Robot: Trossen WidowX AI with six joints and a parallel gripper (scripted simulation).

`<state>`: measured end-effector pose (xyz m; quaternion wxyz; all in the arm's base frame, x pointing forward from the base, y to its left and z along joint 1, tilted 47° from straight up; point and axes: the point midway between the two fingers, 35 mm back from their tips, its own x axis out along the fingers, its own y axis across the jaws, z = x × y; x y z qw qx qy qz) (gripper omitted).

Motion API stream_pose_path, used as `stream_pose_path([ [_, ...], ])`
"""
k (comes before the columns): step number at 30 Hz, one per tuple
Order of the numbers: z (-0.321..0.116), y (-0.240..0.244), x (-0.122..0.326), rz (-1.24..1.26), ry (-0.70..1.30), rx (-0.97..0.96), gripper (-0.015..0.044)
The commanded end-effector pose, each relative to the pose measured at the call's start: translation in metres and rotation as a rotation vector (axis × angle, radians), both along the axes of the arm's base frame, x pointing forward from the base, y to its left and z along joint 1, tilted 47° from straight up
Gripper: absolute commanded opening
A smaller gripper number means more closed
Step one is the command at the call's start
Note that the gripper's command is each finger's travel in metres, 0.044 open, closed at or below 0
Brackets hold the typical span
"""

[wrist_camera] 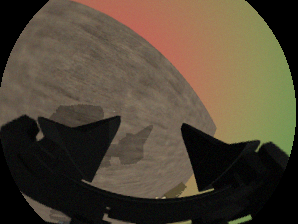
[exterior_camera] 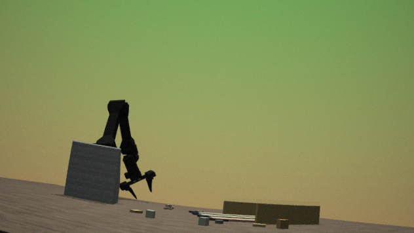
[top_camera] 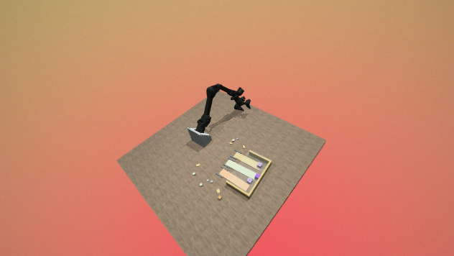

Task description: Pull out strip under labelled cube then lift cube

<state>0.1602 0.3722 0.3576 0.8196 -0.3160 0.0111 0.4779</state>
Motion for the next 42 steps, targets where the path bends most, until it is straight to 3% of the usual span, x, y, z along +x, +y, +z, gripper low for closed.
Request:
stream_pose_path([
  [1,-0.022,-0.020,0.047,-0.097,0.072,0.013,0.0400],
  [13,-0.126,-0.144,0.189,-0.445,0.397,0.136,0.0400],
  [21,-0.198,-0.265,0.232,-0.685,0.627,0.313,0.0400],
  [27,-0.245,-0.358,0.227,-0.855,0.780,0.512,0.0400],
  [34,-0.287,-0.451,0.186,-1.025,0.915,0.814,0.0400],
  [39,-0.309,-0.498,0.143,-1.114,0.970,1.062,0.0400],
  [42,-0.311,-0.503,0.137,-1.124,0.974,1.098,0.0400],
])
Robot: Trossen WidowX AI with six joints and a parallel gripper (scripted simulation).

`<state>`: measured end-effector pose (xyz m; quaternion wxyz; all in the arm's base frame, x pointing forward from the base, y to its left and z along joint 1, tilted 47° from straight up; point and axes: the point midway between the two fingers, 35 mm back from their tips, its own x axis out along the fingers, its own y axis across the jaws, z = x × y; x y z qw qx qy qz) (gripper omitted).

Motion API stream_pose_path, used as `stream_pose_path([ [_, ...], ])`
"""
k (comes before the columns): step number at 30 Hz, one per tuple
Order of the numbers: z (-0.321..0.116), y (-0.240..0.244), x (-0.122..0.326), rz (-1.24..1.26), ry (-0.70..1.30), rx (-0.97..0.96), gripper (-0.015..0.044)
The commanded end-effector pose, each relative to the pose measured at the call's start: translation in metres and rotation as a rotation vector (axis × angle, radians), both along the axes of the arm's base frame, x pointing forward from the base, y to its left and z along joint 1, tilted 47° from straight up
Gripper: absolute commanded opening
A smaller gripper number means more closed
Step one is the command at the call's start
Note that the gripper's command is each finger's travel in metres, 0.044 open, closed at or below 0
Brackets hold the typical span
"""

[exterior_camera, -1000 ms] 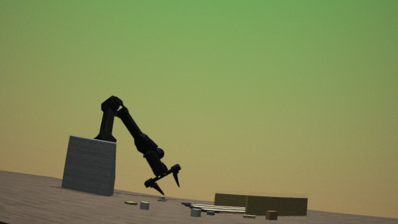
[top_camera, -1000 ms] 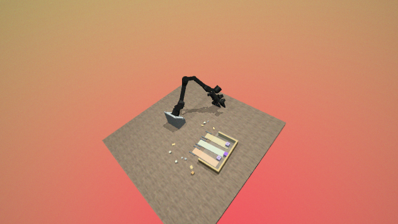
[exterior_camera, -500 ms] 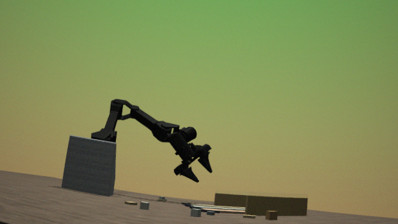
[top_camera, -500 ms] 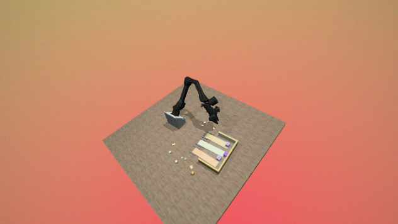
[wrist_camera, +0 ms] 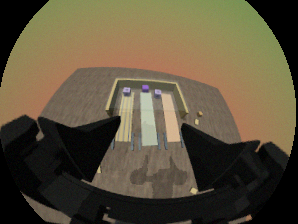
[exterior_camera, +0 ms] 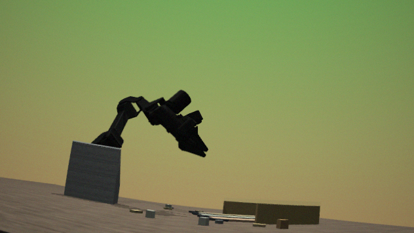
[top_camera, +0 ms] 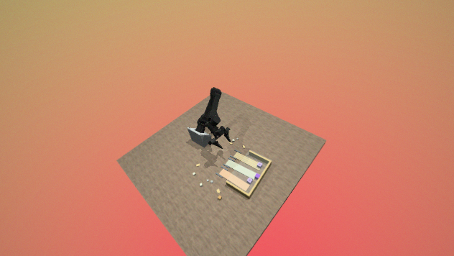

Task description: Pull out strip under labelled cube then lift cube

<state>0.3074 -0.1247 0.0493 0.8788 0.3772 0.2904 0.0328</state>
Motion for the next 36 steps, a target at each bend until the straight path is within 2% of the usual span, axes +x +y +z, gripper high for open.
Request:
stream_pose_path([
  [1,-0.003,-0.006,-0.010,-0.032,-0.011,0.053,0.0400],
  [6,-0.003,-0.006,-0.010,-0.032,-0.011,0.053,0.0400],
  [13,-0.013,0.013,0.026,0.148,0.137,0.081,0.0216],
  [21,-0.021,0.062,0.065,0.448,0.352,0.106,0.0006],
  [28,-0.023,0.112,0.075,0.724,0.532,0.126,0.0000],
  [36,-0.024,0.116,0.074,0.749,0.549,0.130,0.0000],
])
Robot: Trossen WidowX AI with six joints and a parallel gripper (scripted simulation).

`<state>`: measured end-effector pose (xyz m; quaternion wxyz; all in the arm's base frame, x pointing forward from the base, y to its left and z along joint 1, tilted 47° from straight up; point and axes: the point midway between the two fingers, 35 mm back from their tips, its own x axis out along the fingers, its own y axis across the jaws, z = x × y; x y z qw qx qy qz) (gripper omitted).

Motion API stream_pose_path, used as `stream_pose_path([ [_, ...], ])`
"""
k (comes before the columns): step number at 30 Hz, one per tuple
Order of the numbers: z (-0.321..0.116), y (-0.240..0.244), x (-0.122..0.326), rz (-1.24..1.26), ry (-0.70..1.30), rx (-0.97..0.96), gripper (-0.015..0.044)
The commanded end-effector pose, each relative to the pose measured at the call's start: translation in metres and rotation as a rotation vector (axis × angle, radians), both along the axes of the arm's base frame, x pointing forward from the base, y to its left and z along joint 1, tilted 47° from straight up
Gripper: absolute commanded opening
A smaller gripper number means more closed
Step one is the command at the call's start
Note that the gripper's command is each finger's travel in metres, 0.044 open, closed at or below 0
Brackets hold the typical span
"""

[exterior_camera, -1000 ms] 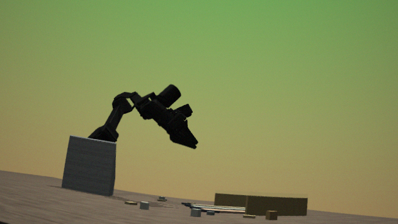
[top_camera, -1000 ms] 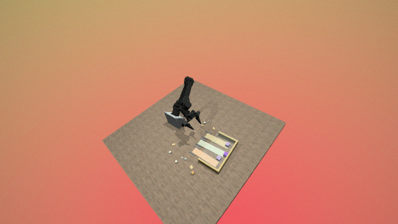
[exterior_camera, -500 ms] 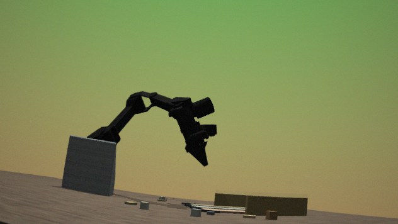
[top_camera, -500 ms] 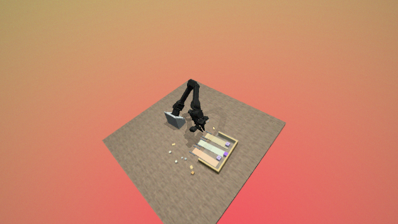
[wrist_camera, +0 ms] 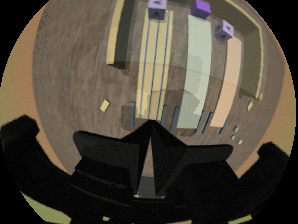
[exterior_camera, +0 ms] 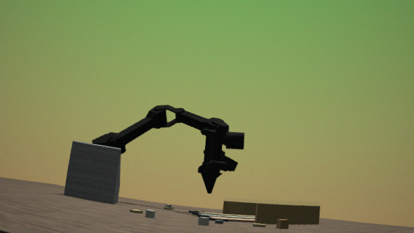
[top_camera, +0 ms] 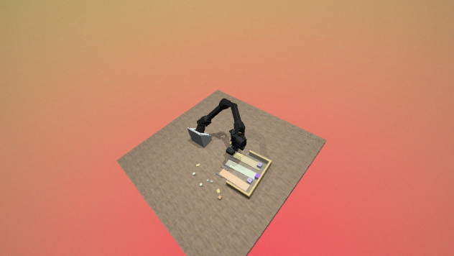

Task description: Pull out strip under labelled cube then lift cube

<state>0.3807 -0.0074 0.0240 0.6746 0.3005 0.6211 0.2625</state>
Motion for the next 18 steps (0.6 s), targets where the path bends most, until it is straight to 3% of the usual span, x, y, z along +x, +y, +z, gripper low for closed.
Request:
stream_pose_path([
  [1,0.001,-0.001,0.001,0.014,0.005,-0.005,0.0000],
  [18,-0.018,0.019,0.005,0.013,0.005,-0.006,0.0000],
])
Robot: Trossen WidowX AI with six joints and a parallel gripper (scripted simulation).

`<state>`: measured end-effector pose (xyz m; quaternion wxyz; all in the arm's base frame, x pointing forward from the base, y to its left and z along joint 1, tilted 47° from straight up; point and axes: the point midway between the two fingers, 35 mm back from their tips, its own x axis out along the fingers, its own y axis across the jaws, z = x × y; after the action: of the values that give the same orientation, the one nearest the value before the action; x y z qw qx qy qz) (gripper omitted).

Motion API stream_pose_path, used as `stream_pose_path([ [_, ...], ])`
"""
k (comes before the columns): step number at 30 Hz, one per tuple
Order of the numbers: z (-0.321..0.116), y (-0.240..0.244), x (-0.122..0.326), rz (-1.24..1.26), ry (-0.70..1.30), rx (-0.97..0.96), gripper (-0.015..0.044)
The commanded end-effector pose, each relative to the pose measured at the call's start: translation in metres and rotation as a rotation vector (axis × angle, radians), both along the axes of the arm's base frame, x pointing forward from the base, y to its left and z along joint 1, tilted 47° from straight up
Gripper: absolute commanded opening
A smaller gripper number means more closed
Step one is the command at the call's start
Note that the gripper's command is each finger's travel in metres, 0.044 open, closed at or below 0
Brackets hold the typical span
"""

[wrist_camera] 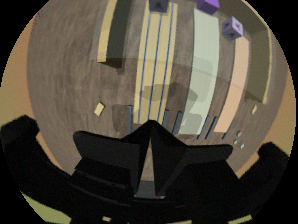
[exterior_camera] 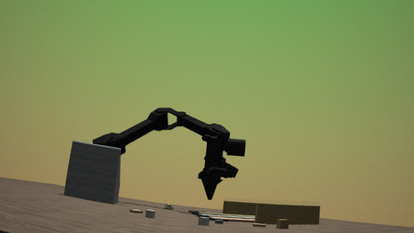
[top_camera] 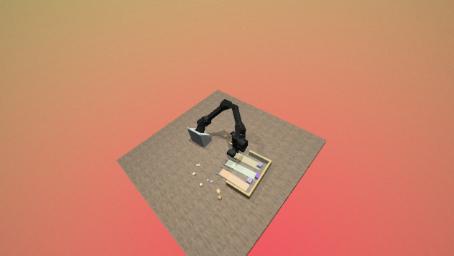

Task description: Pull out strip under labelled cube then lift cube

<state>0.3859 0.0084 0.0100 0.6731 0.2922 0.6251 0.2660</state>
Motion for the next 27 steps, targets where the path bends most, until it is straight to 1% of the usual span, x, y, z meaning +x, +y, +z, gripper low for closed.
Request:
stream_pose_path([
  [1,-0.005,0.004,0.000,-0.005,0.004,0.002,0.0000],
  [27,-0.028,0.037,0.001,-0.004,0.004,0.007,0.0000],
])
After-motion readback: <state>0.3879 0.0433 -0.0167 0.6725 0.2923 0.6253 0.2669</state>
